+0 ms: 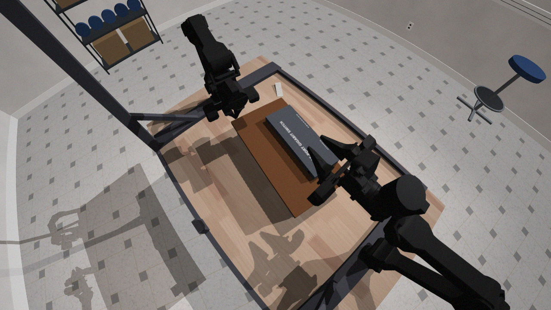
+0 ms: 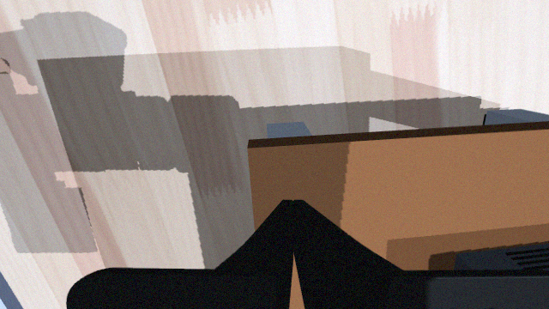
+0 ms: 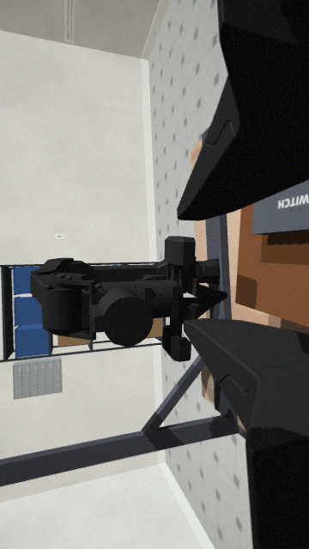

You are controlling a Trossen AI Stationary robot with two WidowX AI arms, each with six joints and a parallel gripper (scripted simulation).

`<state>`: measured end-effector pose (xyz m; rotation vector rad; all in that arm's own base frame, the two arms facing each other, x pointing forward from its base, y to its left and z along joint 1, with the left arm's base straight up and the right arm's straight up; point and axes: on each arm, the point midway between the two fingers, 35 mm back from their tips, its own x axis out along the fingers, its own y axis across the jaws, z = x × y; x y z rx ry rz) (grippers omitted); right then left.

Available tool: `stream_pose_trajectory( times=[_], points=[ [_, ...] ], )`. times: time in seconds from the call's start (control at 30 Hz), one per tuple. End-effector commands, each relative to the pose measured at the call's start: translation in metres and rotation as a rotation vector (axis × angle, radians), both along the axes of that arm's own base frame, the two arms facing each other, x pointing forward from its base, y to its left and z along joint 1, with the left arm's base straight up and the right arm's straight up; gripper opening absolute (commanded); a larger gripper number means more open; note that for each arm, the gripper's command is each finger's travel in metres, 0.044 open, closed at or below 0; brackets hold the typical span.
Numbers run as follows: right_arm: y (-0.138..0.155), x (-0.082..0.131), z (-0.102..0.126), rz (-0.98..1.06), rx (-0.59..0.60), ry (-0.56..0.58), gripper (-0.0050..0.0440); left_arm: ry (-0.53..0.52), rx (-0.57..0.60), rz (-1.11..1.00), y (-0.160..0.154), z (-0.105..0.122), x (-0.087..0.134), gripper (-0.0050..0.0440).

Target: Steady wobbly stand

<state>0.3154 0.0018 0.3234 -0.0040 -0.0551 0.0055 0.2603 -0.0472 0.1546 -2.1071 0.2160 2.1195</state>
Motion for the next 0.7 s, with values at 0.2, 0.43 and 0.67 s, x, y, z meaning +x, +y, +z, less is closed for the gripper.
stream_pose_trajectory(
  times=[0.2, 0.43, 0.67],
  points=[
    [-0.001, -0.002, 0.007, -0.004, 0.005, -0.020, 0.0187, -0.025, -0.004, 0.033, 0.002, 0.000, 0.001, -0.0050],
    [-0.001, -0.002, 0.007, -0.004, 0.005, -0.020, 0.0187, -0.032, -0.006, 0.031, 0.002, -0.002, 0.001, -0.0050],
    [-0.001, -0.002, 0.007, -0.004, 0.005, -0.020, 0.0187, -0.034, -0.006, 0.034, 0.002, -0.009, 0.001, -0.0050]
  ],
)
